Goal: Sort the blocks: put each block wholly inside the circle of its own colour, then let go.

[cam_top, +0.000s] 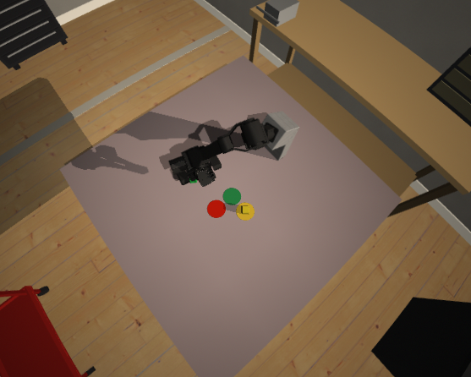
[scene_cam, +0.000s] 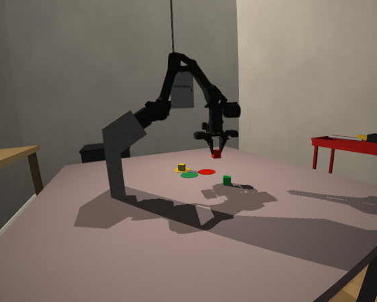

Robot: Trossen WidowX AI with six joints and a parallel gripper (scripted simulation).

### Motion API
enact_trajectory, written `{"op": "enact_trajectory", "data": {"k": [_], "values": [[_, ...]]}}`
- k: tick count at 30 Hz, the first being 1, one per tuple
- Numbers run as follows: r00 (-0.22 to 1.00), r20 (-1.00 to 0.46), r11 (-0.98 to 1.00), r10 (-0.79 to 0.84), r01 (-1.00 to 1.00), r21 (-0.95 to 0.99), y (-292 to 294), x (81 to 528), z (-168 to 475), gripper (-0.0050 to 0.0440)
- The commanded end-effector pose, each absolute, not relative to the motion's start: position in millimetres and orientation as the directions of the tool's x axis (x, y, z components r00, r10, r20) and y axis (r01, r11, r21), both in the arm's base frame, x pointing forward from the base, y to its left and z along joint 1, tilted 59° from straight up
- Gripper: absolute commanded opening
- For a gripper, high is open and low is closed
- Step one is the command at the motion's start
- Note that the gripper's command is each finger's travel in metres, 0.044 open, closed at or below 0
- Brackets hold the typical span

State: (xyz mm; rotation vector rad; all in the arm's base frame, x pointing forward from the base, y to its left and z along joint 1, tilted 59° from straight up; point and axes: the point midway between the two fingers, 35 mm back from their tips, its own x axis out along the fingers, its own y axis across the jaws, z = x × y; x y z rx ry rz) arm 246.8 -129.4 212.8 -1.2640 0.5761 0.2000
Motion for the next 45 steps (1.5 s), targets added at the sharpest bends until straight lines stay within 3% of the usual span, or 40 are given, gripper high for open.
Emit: {"op": "enact_trajectory", "data": {"k": [1,26,45], "values": [[0.844,-0.507,0.360,-0.174,-0.424,-0.831,-127,252,218,0.0105],[0.831,-0.530,0.831,-0.170,-0.168,-0.530,-86,289,212,0.0105],[0.835,-0.522,0.973,-0.172,0.059,-0.225,-52,308,212,0.0105]]}}
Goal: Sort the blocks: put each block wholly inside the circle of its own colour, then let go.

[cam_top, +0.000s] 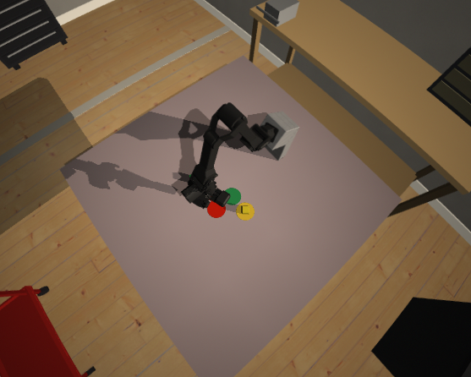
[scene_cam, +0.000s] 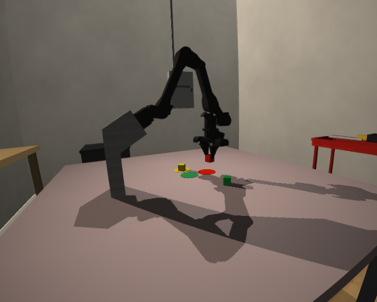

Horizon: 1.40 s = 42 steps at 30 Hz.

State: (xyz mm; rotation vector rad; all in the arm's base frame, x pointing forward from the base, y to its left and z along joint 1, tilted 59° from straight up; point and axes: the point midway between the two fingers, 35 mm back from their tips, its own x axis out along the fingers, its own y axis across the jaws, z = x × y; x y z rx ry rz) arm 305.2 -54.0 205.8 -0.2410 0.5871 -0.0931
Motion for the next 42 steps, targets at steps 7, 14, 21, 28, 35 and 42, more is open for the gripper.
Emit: {"op": "enact_trajectory", "data": {"k": [7,14,21,28,35,42], "values": [[0.841,-0.513,0.985,-0.172,0.162,-0.064,-34,315,213,0.0105],[0.849,-0.500,0.961,-0.171,0.255,0.105,-15,320,214,0.0105],[0.850,-0.498,0.945,-0.171,0.285,0.163,-8,321,213,0.0105],[0.847,-0.503,0.945,-0.171,0.286,0.159,-12,329,205,0.0105],[0.846,-0.505,0.946,-0.170,0.284,0.157,-15,341,195,0.0105],[0.847,-0.504,0.946,-0.167,0.281,0.159,-16,345,193,0.0105]]}}
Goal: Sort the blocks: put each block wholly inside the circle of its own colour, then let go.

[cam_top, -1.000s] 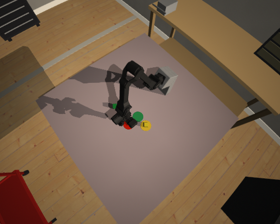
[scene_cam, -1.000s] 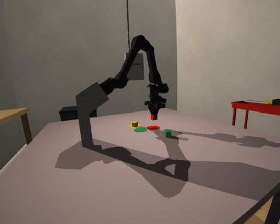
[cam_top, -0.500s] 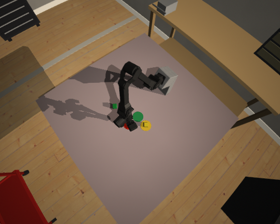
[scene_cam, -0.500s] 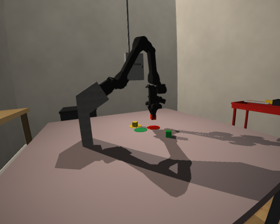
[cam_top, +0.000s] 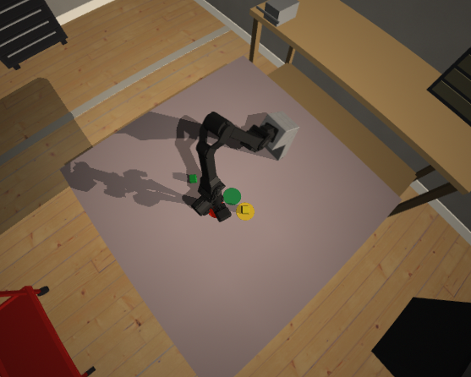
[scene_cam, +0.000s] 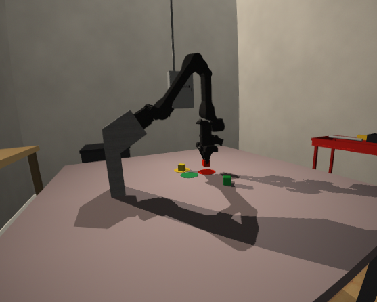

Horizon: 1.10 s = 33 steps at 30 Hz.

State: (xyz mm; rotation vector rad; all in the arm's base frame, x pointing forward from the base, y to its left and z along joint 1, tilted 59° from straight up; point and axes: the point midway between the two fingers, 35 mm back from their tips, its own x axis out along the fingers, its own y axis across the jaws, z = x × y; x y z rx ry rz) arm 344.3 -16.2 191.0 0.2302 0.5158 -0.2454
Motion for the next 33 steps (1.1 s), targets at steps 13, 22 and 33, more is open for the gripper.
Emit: {"op": "enact_trajectory", "data": {"k": [13,22,33], "values": [[0.850,-0.498,0.946,-0.169,0.282,0.160,-17,350,193,0.0105],[0.850,-0.499,0.946,-0.169,0.282,0.160,-19,364,187,0.0105],[0.850,-0.499,0.946,-0.169,0.282,0.160,-21,376,179,0.0105]]}}
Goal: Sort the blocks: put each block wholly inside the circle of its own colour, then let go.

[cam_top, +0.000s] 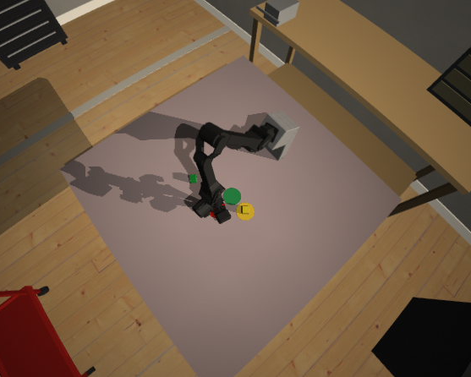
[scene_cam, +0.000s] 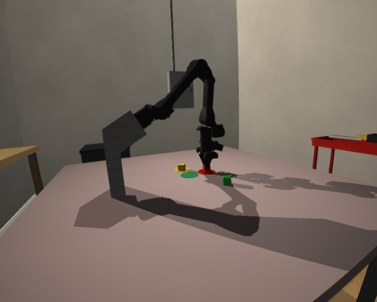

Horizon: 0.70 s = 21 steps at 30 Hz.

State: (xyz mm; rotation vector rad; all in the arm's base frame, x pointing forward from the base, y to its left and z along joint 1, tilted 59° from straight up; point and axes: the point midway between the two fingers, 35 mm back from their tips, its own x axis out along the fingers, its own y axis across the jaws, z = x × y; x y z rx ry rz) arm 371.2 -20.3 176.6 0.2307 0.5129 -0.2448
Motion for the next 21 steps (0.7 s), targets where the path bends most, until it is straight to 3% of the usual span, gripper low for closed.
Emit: {"op": "enact_trajectory", "data": {"k": [1,14,18,21], "values": [[0.851,-0.497,0.946,-0.170,0.282,0.160,-20.8,374.8,180.4,0.0105],[0.853,-0.493,0.945,-0.172,0.284,0.161,-20.2,370.6,183.5,0.0105],[0.853,-0.493,0.945,-0.172,0.284,0.161,-20.2,370.6,183.5,0.0195],[0.853,-0.493,0.945,-0.172,0.284,0.161,-20.2,370.6,183.5,0.0195]]}}
